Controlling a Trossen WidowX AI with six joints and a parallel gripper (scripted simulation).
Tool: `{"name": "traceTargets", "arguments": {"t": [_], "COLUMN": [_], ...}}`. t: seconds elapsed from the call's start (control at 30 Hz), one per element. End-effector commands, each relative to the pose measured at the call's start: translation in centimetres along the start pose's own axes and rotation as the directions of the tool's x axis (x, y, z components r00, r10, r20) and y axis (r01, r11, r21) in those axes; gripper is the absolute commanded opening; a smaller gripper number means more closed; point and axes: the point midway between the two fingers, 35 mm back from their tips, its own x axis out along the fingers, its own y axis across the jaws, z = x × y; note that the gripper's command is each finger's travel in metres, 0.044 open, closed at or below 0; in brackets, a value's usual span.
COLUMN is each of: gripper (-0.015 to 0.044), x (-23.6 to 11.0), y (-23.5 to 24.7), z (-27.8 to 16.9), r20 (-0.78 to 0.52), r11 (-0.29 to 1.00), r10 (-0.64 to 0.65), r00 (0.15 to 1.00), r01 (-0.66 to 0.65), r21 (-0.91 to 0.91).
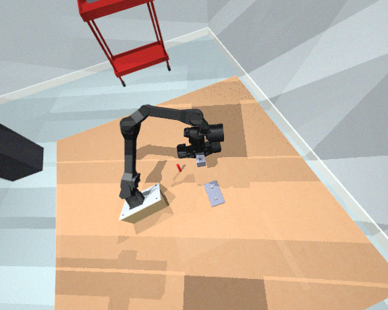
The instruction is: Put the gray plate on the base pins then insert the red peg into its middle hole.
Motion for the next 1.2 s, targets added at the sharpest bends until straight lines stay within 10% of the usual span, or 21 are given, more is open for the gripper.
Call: {"name": "traceTargets", "arguments": {"t": [0.0,1.17], "gripper": [0.0,0.0], "x": [-0.5,4.3], "y": [0.1,-3.3], "z": [0.0,-9.2], "r20": [-0.003,-0.008], "r11": [1.0,0.993], "r10": [-0.004,-0.008], "r00": [1.0,1.0], "r01": [0.004,0.007], "r21": [-0.011,-0.117]}}
